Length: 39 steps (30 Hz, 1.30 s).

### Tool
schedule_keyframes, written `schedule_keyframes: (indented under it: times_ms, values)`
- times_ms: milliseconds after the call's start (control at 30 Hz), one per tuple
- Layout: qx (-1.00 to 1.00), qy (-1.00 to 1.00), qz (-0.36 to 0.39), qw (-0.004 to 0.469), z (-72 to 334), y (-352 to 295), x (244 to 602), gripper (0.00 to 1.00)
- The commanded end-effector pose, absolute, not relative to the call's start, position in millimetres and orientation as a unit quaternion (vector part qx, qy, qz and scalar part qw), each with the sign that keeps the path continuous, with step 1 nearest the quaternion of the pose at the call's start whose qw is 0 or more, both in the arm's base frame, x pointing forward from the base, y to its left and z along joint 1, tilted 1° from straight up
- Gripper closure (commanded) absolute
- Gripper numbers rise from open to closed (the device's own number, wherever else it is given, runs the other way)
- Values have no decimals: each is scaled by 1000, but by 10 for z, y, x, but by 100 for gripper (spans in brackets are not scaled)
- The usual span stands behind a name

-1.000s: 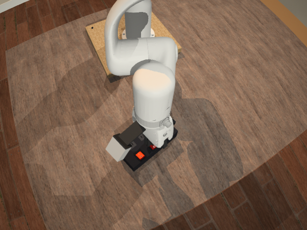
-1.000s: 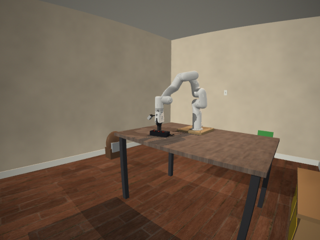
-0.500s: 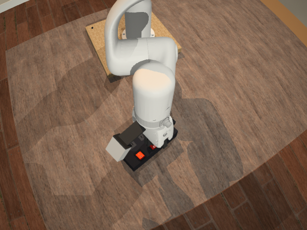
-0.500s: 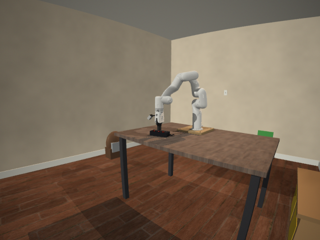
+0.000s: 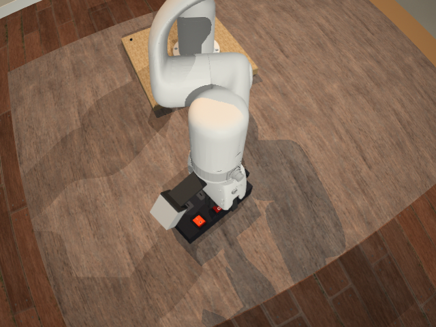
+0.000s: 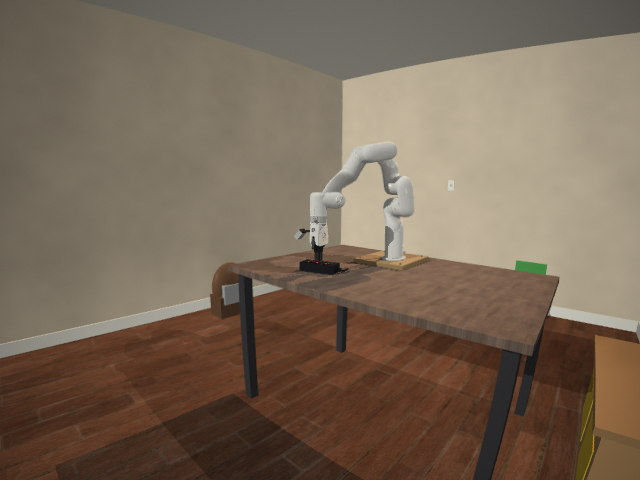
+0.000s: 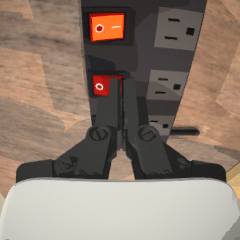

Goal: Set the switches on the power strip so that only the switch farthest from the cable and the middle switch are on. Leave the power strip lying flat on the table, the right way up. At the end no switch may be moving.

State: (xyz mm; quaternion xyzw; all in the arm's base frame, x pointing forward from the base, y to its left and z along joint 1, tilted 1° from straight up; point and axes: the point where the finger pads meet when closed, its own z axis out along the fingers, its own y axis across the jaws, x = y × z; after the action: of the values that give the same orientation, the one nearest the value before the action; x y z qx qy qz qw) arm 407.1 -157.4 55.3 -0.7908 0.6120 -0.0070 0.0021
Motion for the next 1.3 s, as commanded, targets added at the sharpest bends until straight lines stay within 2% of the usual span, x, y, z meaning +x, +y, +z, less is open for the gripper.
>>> schedule_keyframes:
  times_ms: [0,1267]
  values:
    - [-791,612,-9,3,566,-1578,4084,100]
    - [-791,612,-9,3,509,-1583,4082,100]
